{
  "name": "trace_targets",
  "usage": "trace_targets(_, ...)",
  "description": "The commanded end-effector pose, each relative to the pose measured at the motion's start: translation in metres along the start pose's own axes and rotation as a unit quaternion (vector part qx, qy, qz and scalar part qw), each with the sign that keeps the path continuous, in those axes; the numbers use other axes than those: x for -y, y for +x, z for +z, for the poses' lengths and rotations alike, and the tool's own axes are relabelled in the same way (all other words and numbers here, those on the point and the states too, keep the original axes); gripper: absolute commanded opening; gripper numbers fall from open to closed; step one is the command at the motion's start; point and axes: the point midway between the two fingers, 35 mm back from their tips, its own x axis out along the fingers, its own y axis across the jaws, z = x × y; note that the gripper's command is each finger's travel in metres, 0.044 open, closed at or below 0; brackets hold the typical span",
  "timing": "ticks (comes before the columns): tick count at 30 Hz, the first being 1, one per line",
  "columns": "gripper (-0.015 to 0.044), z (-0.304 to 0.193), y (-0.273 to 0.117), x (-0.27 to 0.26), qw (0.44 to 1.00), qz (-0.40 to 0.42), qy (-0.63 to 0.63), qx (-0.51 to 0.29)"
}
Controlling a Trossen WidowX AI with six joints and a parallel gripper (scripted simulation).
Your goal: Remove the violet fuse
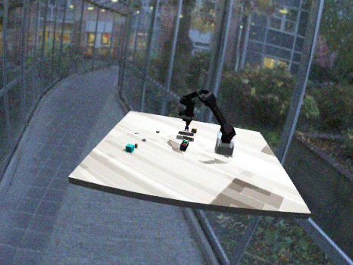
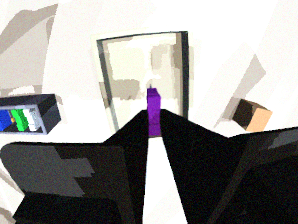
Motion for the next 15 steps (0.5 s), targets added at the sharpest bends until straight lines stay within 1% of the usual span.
trace_targets(1,0.0,-0.001,0.009,0.001,1.0,0.003,0.003,0.0)
trace_targets(15,0.0,-0.001,0.031,0.0,1.0,0.003,0.003,0.0)
